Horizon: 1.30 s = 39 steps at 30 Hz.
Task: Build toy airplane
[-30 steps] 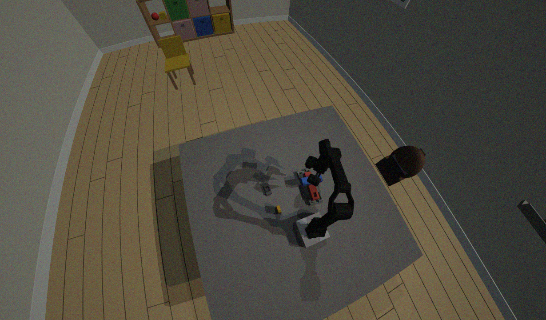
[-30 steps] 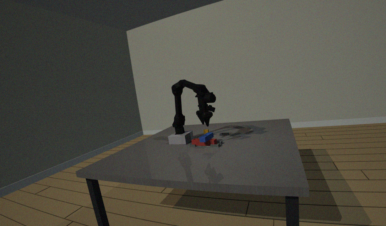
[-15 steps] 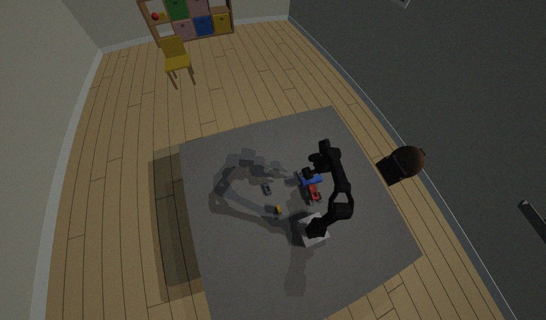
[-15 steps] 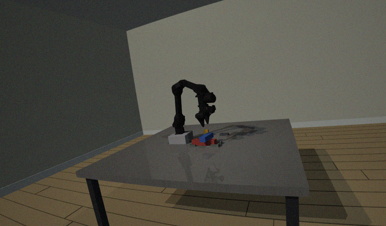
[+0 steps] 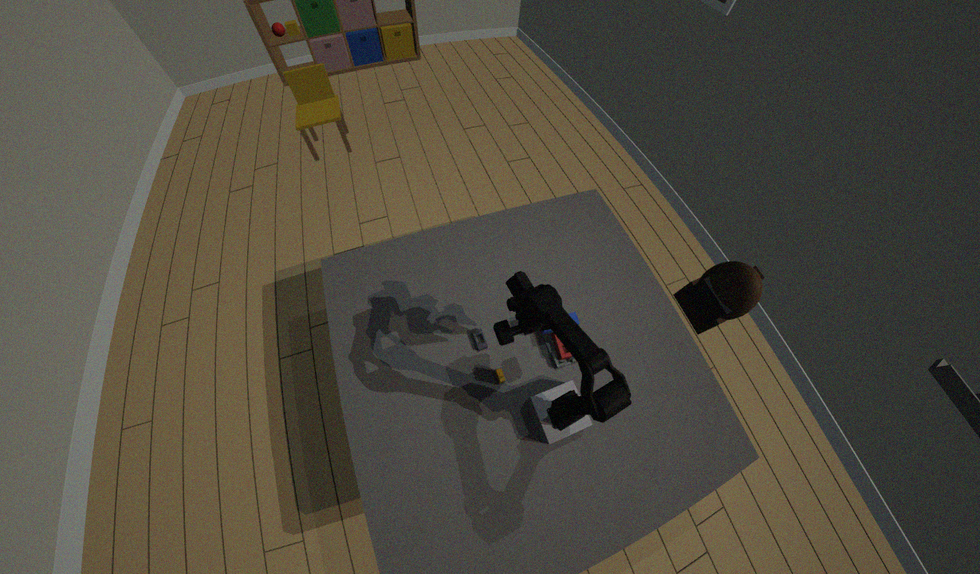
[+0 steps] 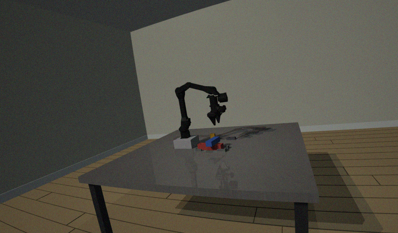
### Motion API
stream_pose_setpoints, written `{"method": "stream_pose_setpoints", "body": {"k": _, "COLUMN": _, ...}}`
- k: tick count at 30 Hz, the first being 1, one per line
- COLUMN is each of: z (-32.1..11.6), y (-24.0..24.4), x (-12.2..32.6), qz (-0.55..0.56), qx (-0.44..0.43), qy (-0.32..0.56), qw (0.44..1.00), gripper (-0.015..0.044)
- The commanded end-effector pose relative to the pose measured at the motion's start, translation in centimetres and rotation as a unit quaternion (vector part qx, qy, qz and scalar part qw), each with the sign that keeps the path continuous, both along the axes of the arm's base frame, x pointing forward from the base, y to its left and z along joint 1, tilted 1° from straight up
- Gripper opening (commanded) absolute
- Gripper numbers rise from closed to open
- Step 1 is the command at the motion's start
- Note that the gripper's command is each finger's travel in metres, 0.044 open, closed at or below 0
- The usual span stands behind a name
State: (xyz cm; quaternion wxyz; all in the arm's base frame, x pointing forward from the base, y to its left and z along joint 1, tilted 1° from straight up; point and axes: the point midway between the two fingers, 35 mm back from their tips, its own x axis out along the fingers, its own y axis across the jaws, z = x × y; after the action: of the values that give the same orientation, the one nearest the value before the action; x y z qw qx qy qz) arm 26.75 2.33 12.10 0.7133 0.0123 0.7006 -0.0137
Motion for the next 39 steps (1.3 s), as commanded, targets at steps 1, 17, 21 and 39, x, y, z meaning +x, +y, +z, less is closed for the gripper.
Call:
{"method": "stream_pose_setpoints", "body": {"k": 1, "z": -0.2, "y": 4.1, "x": -2.5, "qz": -0.003, "qx": 0.005, "qy": 0.004, "qw": 1.000, "gripper": 0.0440}}
{"method": "stream_pose_setpoints", "body": {"k": 17, "z": -5.4, "y": 10.0, "x": -7.9, "qz": -0.003, "qx": 0.008, "qy": 0.008, "qw": 1.000, "gripper": 0.0440}}
{"method": "stream_pose_setpoints", "body": {"k": 21, "z": -6.3, "y": 10.0, "x": -8.0, "qz": -0.003, "qx": 0.008, "qy": 0.008, "qw": 1.000, "gripper": 0.0440}}
{"method": "stream_pose_setpoints", "body": {"k": 39, "z": -9.2, "y": 10.1, "x": -7.9, "qz": -0.003, "qx": 0.008, "qy": 0.008, "qw": 1.000, "gripper": 0.0440}}
